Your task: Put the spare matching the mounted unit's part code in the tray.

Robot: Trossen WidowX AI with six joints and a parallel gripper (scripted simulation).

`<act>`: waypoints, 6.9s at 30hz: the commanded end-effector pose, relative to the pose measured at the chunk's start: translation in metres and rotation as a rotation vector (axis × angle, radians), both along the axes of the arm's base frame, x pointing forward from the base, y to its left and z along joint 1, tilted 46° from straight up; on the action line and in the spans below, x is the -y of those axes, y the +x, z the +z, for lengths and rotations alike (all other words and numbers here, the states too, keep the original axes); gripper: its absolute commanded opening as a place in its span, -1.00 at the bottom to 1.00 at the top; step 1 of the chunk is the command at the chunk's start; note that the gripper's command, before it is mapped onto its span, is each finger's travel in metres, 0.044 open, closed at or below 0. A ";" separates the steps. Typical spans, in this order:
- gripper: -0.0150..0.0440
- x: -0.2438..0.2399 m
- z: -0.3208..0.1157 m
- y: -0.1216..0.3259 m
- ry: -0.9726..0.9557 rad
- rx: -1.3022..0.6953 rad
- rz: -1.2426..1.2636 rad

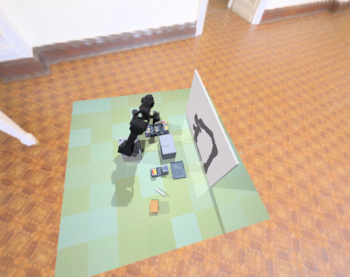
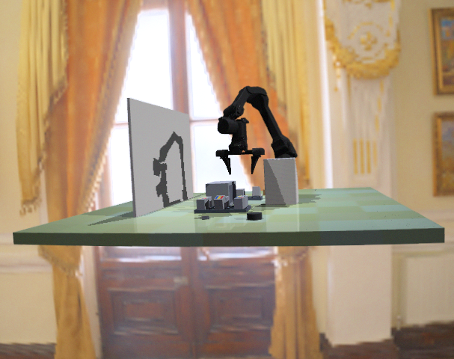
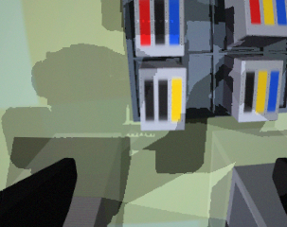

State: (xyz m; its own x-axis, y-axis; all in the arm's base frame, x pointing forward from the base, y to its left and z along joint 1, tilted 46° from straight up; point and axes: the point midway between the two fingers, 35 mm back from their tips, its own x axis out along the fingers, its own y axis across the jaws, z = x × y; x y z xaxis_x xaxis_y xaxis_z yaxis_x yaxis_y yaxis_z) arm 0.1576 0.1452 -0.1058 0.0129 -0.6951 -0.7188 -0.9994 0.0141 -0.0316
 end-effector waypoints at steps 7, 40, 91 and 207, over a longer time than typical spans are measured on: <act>0.53 0.026 -0.031 0.001 -0.006 -0.015 0.010; 0.53 0.053 -0.061 0.003 -0.005 -0.015 0.010; -0.49 0.082 -0.088 0.000 -0.008 -0.013 0.004; -0.49 0.234 0.262 0.185 -0.021 -0.009 0.009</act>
